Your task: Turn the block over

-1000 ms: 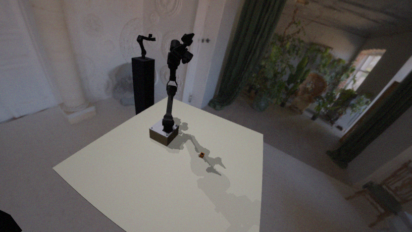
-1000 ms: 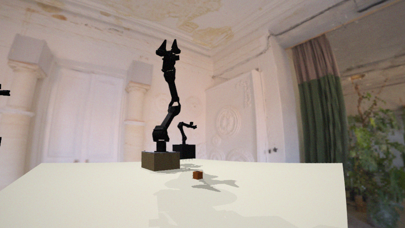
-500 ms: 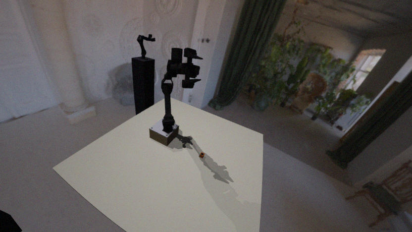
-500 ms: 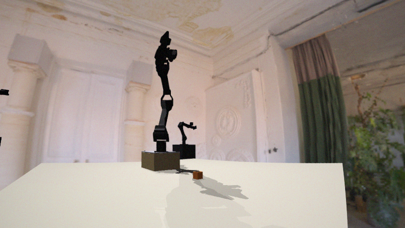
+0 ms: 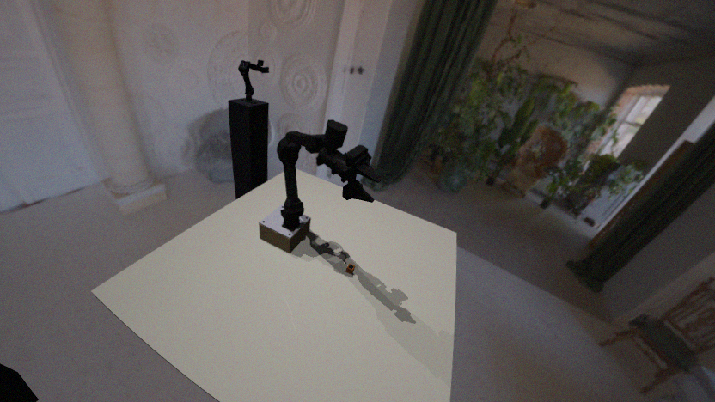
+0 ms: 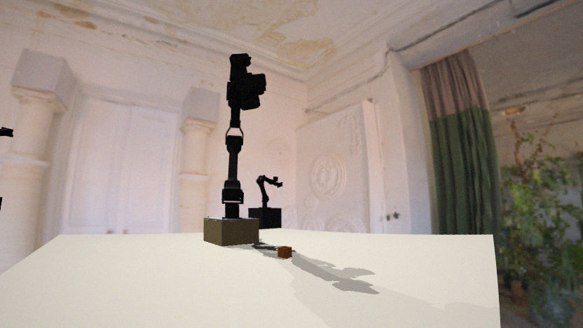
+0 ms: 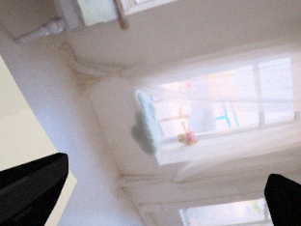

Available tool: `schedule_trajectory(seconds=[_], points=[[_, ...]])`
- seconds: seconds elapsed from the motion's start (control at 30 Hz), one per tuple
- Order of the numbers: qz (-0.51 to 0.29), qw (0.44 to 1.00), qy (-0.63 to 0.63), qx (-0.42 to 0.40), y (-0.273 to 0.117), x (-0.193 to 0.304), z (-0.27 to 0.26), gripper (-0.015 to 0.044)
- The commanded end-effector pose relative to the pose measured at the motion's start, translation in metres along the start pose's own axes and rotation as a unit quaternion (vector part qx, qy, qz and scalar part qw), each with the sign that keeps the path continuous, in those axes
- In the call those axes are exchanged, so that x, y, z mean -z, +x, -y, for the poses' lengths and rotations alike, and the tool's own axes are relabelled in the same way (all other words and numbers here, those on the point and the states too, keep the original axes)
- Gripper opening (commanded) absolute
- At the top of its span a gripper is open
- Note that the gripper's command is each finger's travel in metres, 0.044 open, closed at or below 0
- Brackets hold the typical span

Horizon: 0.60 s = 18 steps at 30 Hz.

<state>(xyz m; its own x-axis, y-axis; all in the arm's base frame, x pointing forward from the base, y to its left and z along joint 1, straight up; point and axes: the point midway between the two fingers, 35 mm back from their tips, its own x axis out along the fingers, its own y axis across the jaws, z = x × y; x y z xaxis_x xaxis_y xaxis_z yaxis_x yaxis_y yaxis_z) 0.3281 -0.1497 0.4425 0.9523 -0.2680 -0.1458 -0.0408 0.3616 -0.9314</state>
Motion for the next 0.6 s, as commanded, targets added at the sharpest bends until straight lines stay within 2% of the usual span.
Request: schedule_trajectory(seconds=[0.0,0.17,0.27,0.43,0.57], points=[[-0.010,0.997,0.049,-0.061,0.024,0.002,-0.039,0.0440],[-0.033,0.982,0.120,-0.141,0.051,0.001,-0.092,0.0440],[-0.067,0.957,0.187,-0.209,0.069,0.001,-0.141,0.0440],[-0.149,0.896,0.278,-0.312,0.084,-0.002,-0.227,0.0440],[-0.239,0.832,0.329,-0.378,0.081,-0.002,-0.298,0.0440]])
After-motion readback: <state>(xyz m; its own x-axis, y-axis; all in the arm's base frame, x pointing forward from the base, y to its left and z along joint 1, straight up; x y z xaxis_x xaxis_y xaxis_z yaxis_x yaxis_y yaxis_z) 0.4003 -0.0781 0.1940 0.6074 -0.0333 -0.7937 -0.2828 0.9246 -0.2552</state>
